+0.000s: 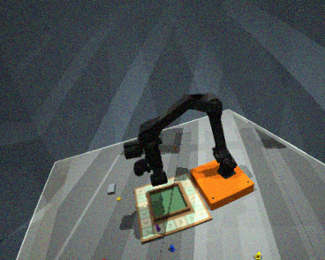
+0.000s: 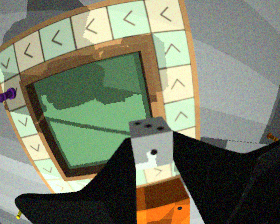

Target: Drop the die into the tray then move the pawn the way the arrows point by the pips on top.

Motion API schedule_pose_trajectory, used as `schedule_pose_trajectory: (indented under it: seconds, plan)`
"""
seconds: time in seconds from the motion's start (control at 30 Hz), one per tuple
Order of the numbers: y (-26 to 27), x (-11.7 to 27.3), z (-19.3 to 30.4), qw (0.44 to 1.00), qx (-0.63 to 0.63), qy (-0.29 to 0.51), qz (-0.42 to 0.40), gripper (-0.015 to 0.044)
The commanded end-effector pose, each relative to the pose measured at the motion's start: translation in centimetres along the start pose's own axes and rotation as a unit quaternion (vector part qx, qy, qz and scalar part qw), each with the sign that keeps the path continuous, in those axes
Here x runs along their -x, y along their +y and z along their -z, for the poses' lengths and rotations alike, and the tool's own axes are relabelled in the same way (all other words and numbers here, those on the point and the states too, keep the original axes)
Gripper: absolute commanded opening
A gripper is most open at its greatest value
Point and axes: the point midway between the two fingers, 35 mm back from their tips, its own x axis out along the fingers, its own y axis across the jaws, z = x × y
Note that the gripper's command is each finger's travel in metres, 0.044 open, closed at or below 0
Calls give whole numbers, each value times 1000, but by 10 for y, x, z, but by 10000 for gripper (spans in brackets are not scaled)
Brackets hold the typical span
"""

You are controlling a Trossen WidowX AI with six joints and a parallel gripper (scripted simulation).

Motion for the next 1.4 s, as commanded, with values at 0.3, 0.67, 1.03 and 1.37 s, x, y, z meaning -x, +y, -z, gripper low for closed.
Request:
schedule_pose_trajectory:
  seconds: [0.3, 0.67, 1.03, 1.37]
  plan:
    - [54, -9, 12, 998, 61, -2, -5, 0]
    - [53, -19, 2, 985, 57, -162, -16, 0]
    - [53, -24, -3, 938, 54, -342, -25, 0]
    - [52, -17, 4, 909, 53, -412, -30, 0]
